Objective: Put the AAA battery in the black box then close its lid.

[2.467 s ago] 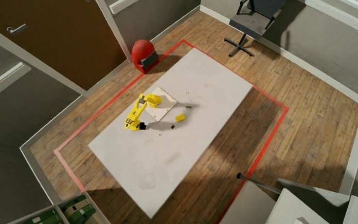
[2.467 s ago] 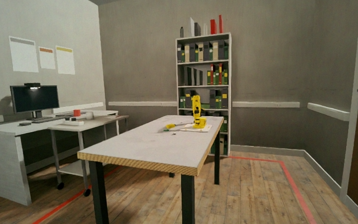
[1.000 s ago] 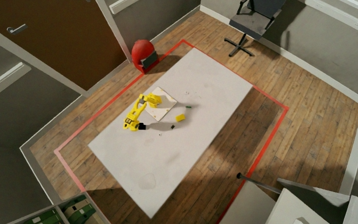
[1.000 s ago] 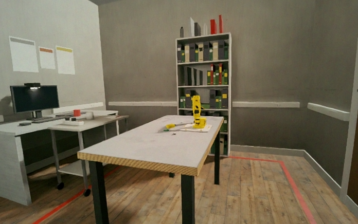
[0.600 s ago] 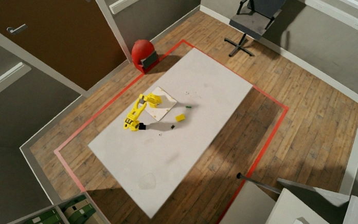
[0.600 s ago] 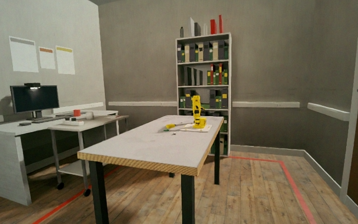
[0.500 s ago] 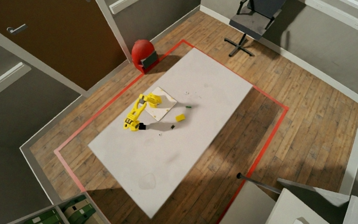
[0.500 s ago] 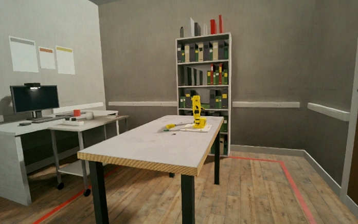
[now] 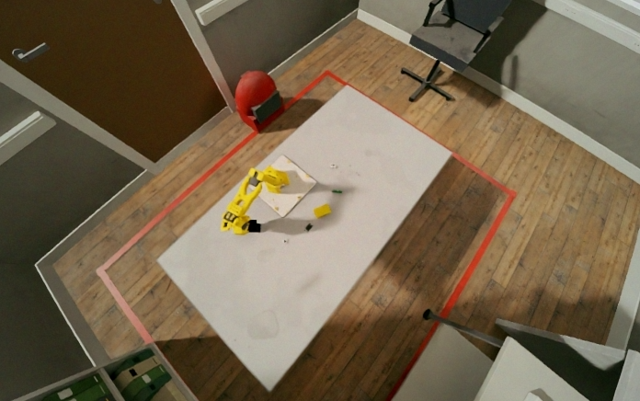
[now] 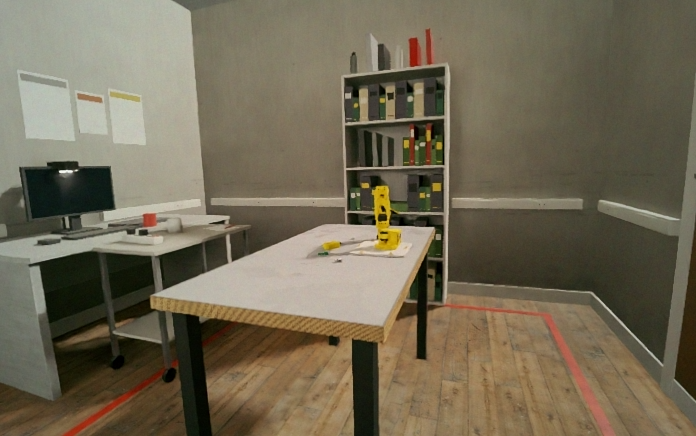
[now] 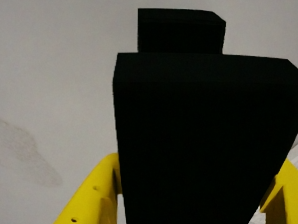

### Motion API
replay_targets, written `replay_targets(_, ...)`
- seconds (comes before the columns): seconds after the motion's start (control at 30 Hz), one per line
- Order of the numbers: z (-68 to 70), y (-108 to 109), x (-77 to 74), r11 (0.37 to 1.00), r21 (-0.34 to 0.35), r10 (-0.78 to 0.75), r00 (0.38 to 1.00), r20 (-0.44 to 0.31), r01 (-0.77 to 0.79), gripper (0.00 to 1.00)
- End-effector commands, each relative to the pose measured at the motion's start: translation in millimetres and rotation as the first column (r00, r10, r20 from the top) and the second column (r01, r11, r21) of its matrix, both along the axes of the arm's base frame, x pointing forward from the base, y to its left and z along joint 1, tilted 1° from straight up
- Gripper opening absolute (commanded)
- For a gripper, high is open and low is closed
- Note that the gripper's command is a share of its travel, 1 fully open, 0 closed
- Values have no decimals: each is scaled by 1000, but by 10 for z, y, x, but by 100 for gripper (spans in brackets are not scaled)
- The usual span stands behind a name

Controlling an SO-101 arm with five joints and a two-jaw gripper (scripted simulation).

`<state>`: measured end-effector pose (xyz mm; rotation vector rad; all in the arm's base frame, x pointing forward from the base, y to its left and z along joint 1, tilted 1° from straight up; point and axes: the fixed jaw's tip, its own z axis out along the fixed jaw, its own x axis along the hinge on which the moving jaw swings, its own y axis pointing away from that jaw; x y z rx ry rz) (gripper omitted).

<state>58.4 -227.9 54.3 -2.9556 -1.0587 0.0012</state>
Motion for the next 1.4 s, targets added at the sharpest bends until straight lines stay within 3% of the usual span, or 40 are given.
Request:
replay_targets(0.0,-9,14,-23,1000,2,-7,1000,0,7,23)
replay_targets(0.53,-9,58,9,1000,2,6,1000,1,-6,23)
replay_targets(0.83,10,327,234,994,1,105,994,1,-105,23)
replay_targets(1.17,0,607,383,981,0,196,981,1,-196,23)
replay_targets(1.37,-6,667,406,977,0,215,977,1,-215,23)
